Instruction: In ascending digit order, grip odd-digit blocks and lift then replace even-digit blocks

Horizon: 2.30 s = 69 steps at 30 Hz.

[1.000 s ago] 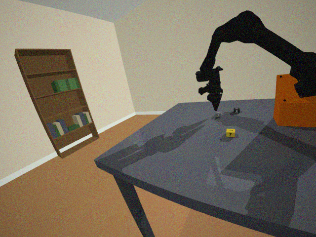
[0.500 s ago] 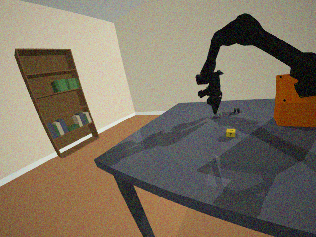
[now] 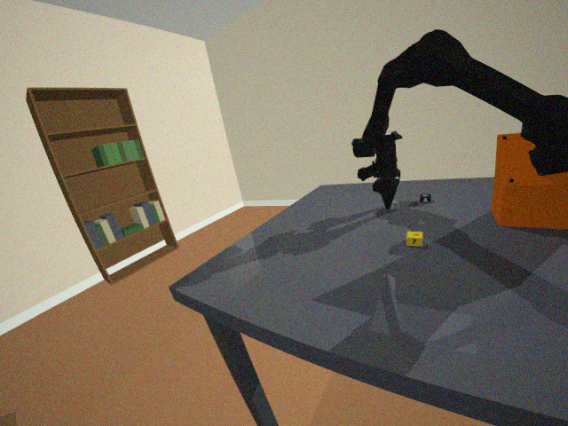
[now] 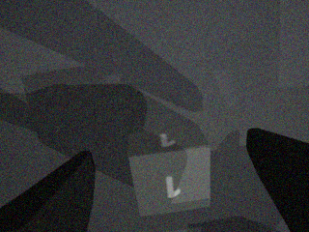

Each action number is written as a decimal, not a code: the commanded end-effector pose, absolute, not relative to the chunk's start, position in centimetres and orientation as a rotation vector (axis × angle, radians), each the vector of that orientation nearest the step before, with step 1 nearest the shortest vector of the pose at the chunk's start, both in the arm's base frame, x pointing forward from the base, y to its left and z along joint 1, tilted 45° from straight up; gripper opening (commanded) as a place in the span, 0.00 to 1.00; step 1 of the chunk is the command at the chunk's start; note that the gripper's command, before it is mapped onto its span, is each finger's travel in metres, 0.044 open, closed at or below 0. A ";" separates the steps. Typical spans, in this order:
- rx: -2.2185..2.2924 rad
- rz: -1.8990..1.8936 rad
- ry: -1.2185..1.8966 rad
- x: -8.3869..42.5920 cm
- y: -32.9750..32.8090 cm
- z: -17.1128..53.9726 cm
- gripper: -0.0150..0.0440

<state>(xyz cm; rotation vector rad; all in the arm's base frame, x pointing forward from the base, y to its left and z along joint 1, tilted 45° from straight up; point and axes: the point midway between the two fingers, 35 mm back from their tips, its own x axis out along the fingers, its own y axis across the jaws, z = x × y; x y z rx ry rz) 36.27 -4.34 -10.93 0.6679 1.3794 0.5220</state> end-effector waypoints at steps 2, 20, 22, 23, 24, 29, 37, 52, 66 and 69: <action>0.675 0.521 1.379 36.3 -4.3 -11.0 0.53; 0.675 0.521 1.379 36.3 -4.3 -11.0 0.46; 0.675 0.521 1.379 36.3 -4.3 -11.0 0.46; 0.675 0.521 1.379 36.3 -4.3 -11.0 0.46; 0.675 0.521 1.379 36.3 -4.3 -11.0 0.46; 0.675 0.521 1.379 36.3 -4.3 -11.0 0.68; 0.675 0.521 1.379 36.3 -4.3 -11.0 0.93; 0.671 0.517 1.381 34.8 -12.3 -2.9 0.67; 0.671 0.517 1.381 34.8 -12.5 -2.7 0.46; 0.669 0.512 1.383 34.9 -11.0 -0.9 0.46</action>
